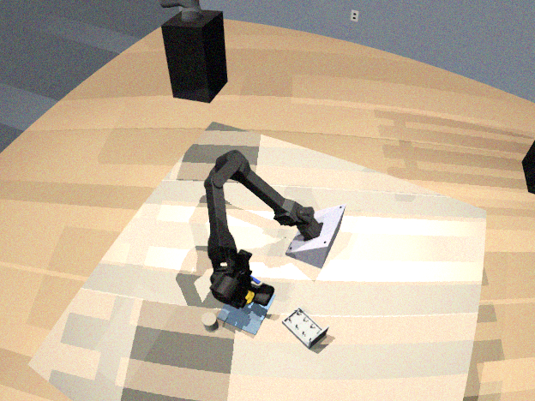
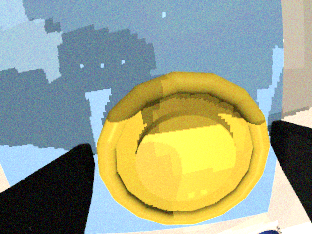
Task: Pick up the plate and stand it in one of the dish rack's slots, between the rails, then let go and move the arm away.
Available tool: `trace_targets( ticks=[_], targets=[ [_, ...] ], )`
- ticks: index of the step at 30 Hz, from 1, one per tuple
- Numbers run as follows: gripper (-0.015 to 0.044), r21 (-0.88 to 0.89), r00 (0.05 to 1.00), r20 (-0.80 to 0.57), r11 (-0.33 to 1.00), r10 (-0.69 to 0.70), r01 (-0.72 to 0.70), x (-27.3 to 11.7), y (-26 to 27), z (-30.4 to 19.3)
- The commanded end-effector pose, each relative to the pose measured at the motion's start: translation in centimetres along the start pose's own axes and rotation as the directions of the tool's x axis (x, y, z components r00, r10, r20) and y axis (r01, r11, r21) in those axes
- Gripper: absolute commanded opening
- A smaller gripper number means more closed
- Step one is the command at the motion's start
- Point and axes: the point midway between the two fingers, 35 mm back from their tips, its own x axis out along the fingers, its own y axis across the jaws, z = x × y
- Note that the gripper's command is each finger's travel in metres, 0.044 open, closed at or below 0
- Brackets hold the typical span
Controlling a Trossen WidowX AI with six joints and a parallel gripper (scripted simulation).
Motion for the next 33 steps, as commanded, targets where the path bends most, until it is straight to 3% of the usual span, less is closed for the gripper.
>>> trace_targets(
  ticks=[1, 13, 24, 33],
  targets=[
    [0.0357, -0.007, 1.000, -0.005, 1.000, -0.003, 0.003, 0.2, 0.1, -0.2],
    [0.0284, -0.007, 1.000, -0.005, 1.000, -0.003, 0.003, 0.2, 0.1, -0.2],
    [0.0000, -0.006, 1.000, 0.016, 1.000, 0.011, -0.011, -3.9, 0.4, 0.9],
    [0.0000, 0.001, 0.999, 0.042, 1.000, 0.019, -0.019, -8.3, 0.7, 1.5]
  ],
)
